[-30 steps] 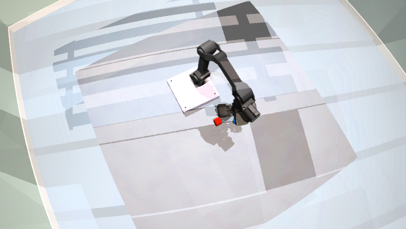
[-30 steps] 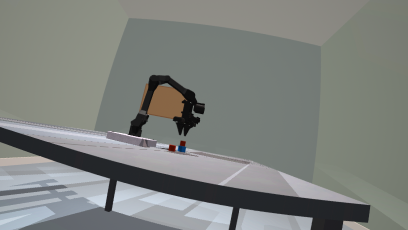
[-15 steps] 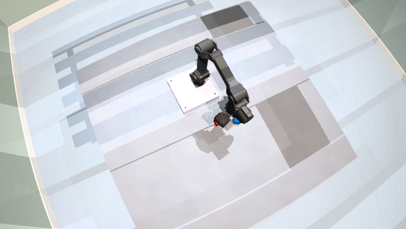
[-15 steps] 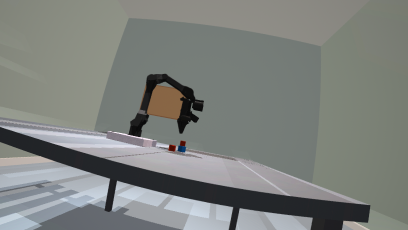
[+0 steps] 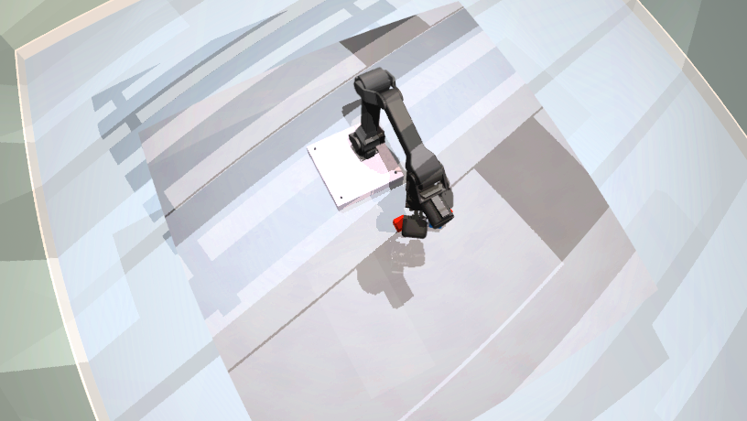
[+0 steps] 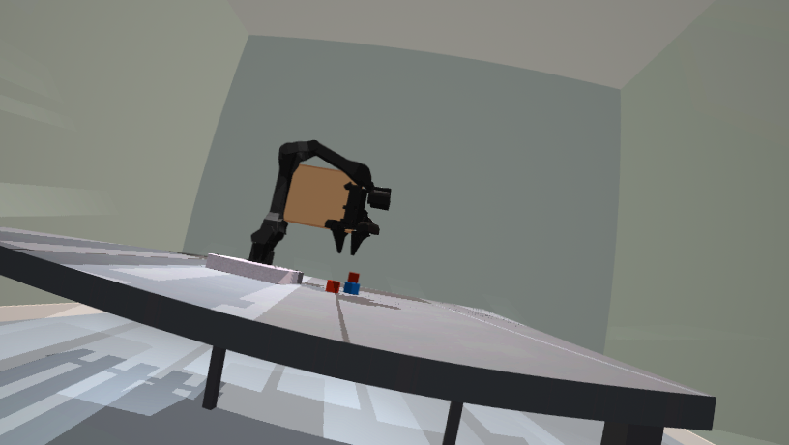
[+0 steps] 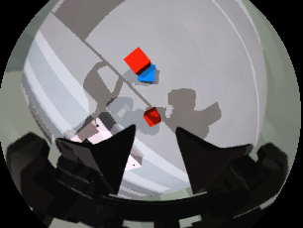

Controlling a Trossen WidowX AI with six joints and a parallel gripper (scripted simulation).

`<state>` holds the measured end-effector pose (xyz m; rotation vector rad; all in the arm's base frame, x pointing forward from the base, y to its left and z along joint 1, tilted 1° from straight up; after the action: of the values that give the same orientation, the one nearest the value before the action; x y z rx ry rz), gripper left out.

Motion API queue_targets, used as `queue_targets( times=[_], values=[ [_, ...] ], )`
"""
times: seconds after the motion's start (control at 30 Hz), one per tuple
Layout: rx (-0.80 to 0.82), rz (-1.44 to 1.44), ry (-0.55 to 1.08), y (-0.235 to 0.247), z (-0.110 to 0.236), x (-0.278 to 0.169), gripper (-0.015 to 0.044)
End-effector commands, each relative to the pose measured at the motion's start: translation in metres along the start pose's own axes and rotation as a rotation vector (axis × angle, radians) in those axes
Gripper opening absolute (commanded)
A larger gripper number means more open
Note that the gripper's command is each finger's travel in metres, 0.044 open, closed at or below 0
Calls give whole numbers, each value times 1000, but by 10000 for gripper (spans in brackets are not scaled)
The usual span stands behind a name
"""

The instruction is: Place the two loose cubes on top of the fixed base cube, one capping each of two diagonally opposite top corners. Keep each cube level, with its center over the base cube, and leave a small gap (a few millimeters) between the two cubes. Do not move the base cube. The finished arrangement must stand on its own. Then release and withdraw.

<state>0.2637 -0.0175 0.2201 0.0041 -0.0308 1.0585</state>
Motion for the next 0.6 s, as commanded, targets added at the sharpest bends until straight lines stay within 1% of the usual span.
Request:
queue_targets(
  times=[0.0,0.2,0.57],
  values=[
    [2,320,4,3,4,-14,265],
    [2,578,5,4,7,-24,265],
    [2,586,5,4,6,-24,265]
  ],
)
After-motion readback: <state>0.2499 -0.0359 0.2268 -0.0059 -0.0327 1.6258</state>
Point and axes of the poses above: the point midway between the two fingers, 35 mm back from their tips, its own z axis back along the fingers, its own y axis across the jaws, x = y × z, the point moved 10 cm from there along z, back along the fingers, and after that the axes turned 9 degrees about z, right-handed, at the moved point
